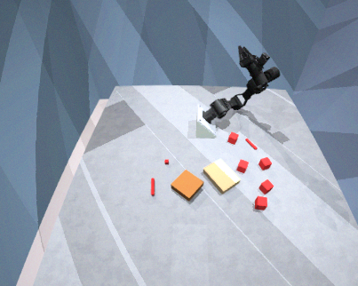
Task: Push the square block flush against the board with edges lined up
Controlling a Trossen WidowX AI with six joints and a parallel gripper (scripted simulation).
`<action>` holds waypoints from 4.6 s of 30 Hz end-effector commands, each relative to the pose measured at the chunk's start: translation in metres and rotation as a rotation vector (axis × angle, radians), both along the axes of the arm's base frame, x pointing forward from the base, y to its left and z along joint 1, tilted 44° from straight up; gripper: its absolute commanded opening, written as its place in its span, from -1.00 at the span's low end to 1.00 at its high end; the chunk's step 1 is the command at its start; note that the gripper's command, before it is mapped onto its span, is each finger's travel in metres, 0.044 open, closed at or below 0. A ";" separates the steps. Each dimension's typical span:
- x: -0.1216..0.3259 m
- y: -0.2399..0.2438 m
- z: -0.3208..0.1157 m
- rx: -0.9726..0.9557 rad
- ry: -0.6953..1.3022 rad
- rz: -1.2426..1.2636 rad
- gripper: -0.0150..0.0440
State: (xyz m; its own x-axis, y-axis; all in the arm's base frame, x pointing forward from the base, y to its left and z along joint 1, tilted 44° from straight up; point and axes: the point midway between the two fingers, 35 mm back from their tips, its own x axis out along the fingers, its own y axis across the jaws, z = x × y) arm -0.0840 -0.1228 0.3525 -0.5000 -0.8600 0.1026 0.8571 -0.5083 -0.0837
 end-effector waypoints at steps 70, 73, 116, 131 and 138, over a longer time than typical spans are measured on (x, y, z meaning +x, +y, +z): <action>0.428 0.035 -0.092 0.593 1.004 1.805 -0.49; 0.438 0.051 -0.105 0.655 1.021 1.888 -0.49; 0.466 0.252 -0.234 1.714 0.882 2.644 -0.49; 0.460 0.279 -0.267 1.715 0.879 2.646 -0.49; 0.455 0.275 -0.270 1.715 0.880 2.645 -0.49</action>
